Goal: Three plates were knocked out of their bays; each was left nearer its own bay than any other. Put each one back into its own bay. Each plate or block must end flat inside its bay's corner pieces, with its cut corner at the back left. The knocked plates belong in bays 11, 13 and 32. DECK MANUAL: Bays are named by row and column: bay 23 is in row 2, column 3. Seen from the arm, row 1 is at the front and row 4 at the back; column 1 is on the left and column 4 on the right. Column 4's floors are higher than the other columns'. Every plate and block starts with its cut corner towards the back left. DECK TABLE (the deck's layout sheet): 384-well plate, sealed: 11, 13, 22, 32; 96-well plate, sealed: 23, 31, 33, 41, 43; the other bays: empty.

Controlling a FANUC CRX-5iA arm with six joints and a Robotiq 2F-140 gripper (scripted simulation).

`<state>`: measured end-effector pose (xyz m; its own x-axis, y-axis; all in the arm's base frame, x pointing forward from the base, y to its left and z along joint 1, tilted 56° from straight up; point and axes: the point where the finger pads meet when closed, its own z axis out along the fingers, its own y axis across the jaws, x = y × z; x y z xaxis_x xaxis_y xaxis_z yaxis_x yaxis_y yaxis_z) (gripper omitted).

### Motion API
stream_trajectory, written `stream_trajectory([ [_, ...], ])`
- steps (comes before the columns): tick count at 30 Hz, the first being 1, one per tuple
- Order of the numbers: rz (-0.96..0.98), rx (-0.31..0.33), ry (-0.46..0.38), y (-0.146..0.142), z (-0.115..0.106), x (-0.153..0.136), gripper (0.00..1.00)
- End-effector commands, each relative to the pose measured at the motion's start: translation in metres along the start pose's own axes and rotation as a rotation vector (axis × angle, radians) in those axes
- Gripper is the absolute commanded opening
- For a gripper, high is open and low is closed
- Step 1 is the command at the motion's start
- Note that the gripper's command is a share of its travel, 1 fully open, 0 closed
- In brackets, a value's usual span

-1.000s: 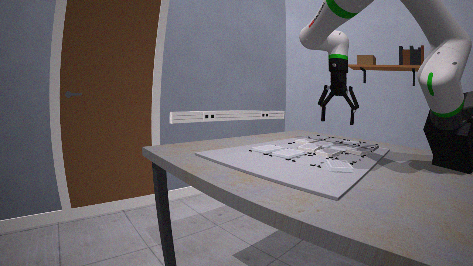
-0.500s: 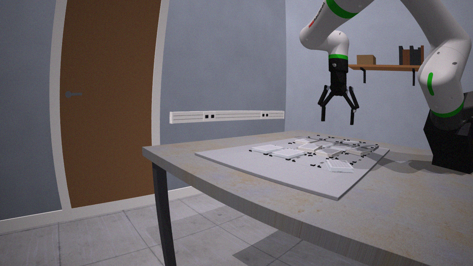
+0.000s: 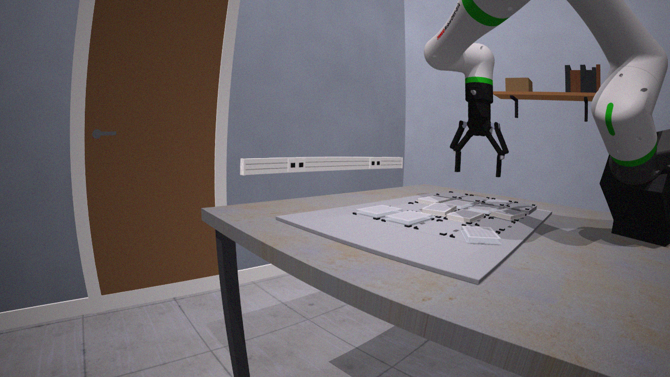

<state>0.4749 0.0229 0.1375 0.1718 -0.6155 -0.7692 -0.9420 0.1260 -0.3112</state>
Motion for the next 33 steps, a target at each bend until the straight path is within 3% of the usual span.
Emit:
stream_trajectory([
  [1, -0.001, 0.001, 0.001, -0.007, -0.001, -0.009, 1.0],
  [33, -0.001, 0.002, 0.001, -0.068, -0.001, -0.103, 1.0],
])
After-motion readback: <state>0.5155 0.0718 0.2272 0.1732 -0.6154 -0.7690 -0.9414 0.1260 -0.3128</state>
